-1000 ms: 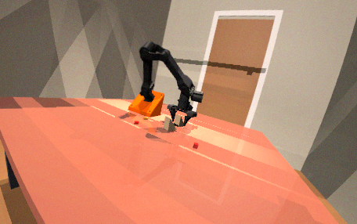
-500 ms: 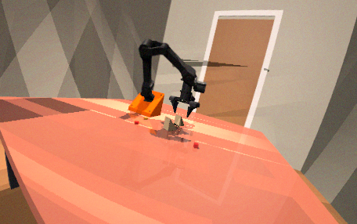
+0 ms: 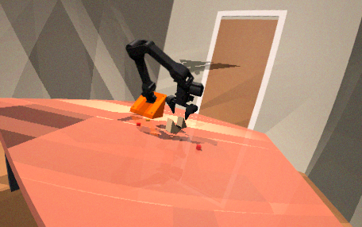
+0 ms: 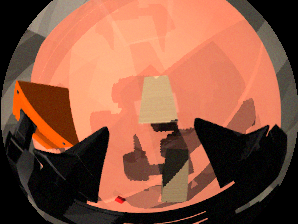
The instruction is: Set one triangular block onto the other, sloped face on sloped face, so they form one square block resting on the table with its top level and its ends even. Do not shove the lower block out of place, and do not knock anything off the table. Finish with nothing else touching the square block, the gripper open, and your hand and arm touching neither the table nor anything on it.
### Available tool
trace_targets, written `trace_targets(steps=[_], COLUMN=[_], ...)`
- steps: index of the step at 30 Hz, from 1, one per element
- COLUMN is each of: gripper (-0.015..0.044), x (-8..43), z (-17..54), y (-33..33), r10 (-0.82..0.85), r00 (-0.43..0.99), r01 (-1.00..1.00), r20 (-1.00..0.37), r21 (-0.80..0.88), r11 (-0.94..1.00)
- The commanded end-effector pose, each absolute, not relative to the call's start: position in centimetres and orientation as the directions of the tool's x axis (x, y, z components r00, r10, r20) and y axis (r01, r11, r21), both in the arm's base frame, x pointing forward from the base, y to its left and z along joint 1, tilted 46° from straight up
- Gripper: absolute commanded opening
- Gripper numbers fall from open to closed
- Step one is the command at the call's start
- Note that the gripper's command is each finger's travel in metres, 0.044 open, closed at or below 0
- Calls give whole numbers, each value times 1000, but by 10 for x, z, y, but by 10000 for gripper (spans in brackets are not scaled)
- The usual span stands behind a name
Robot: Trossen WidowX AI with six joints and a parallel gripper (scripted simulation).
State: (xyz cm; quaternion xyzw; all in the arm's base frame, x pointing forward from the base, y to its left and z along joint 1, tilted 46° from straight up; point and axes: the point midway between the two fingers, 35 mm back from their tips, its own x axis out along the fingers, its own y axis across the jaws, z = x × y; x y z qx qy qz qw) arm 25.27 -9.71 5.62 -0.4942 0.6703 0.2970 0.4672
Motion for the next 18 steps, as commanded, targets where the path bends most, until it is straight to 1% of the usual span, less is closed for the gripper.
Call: trace_targets(steps=[1,3,4,18], gripper=[440,440,440,440], x=[245,243,242,245], z=[87,99,100,92], y=[-108,-111,-112,-113], r10=[-201,-148,-142,-142], r00=[69,134,143,143], r01=[-948,-947,-947,-947], r20=[-977,-980,-980,-980], r21=[-127,-171,-177,-177], r11=[293,271,268,268])
